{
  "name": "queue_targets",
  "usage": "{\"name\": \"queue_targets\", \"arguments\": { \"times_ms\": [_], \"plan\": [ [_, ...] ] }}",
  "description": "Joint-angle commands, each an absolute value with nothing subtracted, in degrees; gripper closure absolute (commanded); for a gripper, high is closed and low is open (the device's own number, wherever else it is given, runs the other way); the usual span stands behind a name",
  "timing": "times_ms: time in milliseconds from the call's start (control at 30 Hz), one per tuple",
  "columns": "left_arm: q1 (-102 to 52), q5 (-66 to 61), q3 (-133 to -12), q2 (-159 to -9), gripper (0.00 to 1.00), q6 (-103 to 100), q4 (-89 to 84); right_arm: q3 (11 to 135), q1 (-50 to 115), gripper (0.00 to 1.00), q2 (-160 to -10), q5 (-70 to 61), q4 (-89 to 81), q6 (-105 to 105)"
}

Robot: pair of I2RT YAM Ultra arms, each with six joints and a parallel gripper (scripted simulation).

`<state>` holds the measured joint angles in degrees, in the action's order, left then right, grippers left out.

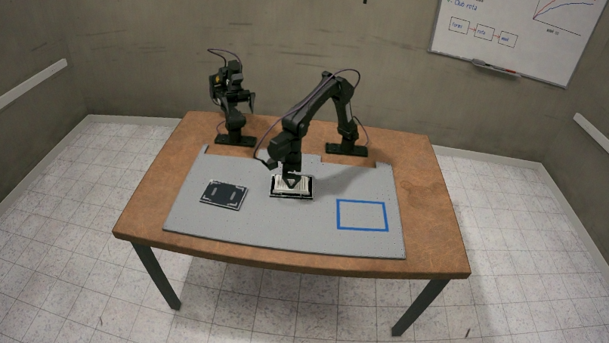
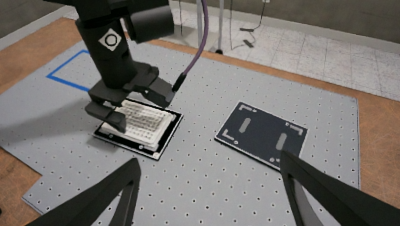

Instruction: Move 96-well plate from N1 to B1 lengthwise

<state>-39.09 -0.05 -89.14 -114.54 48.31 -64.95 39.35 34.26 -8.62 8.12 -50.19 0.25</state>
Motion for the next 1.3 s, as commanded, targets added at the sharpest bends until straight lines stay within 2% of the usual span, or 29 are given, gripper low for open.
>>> {"name": "queue_targets", "arguments": {
  "times_ms": [0,633,667,733,767,900,1200,1233,1267],
  "plan": [
    [-39.72,0.16,-88.06,-114.82,0.0,48.07,-62.78,38.94,34.71,0.0,-7.7,8.13,-50.88,0.68],
    [-39.72,0.16,-85.53,-115.24,0.0,48.06,-59.27,38.94,34.71,0.0,-7.7,8.13,-50.88,0.68],
    [-39.72,0.15,-85.64,-115.25,0.04,48.06,-59.24,38.94,34.71,0.0,-7.7,8.13,-50.88,0.68],
    [-39.72,0.15,-85.71,-115.25,0.04,48.06,-59.21,38.94,34.71,0.0,-7.7,8.13,-50.88,0.68],
    [-39.72,0.16,-85.67,-115.26,0.09,48.06,-59.19,38.94,34.71,0.0,-7.7,8.13,-50.88,0.68],
    [-39.68,0.44,-85.63,-115.27,0.09,48.06,-59.19,38.94,34.71,0.0,-7.7,8.13,-50.88,0.68],
    [-39.55,0.48,-85.57,-115.29,0.21,48.15,-59.18,38.94,34.71,0.0,-7.7,8.13,-50.88,0.68],
    [-39.46,0.48,-85.56,-115.26,0.33,48.25,-59.2,38.94,34.71,0.0,-7.7,8.13,-50.88,0.68],
    [-39.39,0.48,-85.55,-115.24,0.22,48.3,-59.21,38.94,34.71,0.0,-7.7,8.13,-50.88,0.68]
  ]
}}
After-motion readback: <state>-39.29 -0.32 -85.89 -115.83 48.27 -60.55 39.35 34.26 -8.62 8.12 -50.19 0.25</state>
